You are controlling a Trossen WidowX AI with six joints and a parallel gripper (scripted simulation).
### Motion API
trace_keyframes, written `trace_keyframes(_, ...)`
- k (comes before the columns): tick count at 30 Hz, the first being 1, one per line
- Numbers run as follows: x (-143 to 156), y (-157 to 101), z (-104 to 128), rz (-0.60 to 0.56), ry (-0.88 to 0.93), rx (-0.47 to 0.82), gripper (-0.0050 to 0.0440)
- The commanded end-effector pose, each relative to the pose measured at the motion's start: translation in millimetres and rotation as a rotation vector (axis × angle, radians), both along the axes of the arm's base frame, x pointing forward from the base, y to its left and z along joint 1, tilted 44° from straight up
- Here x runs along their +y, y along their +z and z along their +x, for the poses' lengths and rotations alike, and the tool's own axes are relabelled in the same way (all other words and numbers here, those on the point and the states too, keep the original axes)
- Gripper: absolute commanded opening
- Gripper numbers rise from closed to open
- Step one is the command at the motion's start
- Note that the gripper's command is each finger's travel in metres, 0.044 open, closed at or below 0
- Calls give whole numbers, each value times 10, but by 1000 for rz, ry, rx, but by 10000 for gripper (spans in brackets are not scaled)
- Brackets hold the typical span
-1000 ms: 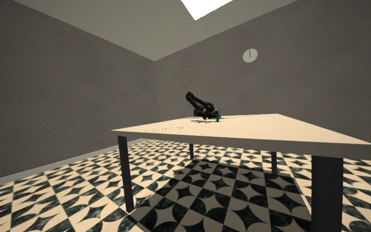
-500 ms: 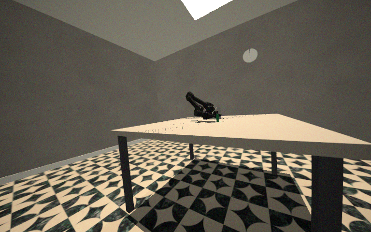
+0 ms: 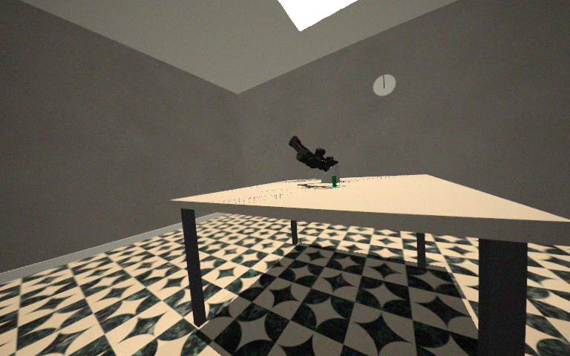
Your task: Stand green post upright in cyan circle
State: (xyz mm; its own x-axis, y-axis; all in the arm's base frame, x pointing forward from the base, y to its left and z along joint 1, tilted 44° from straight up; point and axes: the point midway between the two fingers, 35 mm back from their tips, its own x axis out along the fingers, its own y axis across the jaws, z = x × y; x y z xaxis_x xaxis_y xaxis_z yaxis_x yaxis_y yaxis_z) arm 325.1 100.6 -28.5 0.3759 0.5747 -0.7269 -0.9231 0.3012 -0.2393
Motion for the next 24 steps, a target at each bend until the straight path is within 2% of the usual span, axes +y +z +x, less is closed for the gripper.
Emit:
trace_keyframes(1, 69, -67, 67, -52, -33, 87, 400)
trace_keyframes(4, 127, -187, 135, -143, -83, 209, 400)
trace_keyframes(12, 244, -349, 194, -388, -183, 417, 400)
trace_keyframes(14, 244, -349, 194, -388, -183, 417, 400)
trace_keyframes(18, 295, -368, 172, -560, -234, 504, 400)
trace_keyframes(24, 369, -303, 159, -795, -293, 550, 400)
